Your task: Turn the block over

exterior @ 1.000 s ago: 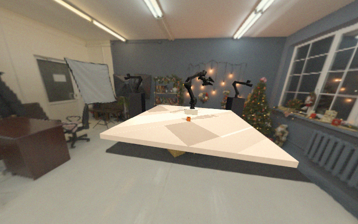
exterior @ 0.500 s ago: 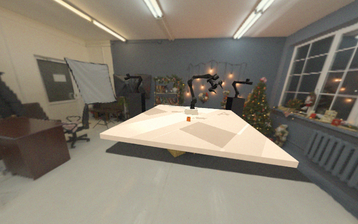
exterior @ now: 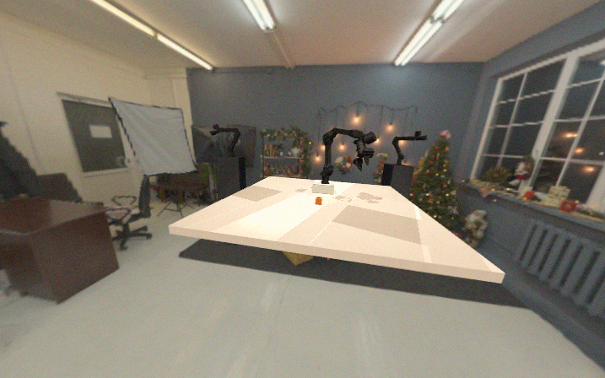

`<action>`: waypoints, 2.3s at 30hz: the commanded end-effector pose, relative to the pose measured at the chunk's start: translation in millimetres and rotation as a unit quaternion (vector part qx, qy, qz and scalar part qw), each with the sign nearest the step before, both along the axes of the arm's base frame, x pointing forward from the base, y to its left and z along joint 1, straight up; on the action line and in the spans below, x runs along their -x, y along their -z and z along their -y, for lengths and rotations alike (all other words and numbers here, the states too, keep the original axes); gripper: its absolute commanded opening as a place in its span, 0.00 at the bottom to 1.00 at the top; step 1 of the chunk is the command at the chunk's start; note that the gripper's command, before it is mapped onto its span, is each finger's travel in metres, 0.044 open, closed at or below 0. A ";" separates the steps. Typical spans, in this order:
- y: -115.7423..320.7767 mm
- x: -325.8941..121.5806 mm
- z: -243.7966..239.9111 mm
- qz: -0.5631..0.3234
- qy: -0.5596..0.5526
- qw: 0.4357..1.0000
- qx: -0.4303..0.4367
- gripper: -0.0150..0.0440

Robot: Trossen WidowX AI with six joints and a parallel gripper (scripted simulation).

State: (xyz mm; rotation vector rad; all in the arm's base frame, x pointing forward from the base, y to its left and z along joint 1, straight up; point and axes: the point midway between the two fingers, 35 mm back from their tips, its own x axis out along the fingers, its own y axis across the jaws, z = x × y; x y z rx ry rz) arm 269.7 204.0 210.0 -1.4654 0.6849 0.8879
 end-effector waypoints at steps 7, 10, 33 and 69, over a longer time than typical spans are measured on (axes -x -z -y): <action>51.7 -57.6 91.6 -0.095 0.289 0.950 -0.069 1.00; 71.1 -71.4 134.5 -0.126 0.411 0.897 -0.101 1.00; 172.7 -60.2 286.5 -0.194 0.772 0.570 -0.203 1.00; 220.6 -59.7 285.6 -0.194 0.772 0.570 -0.203 1.00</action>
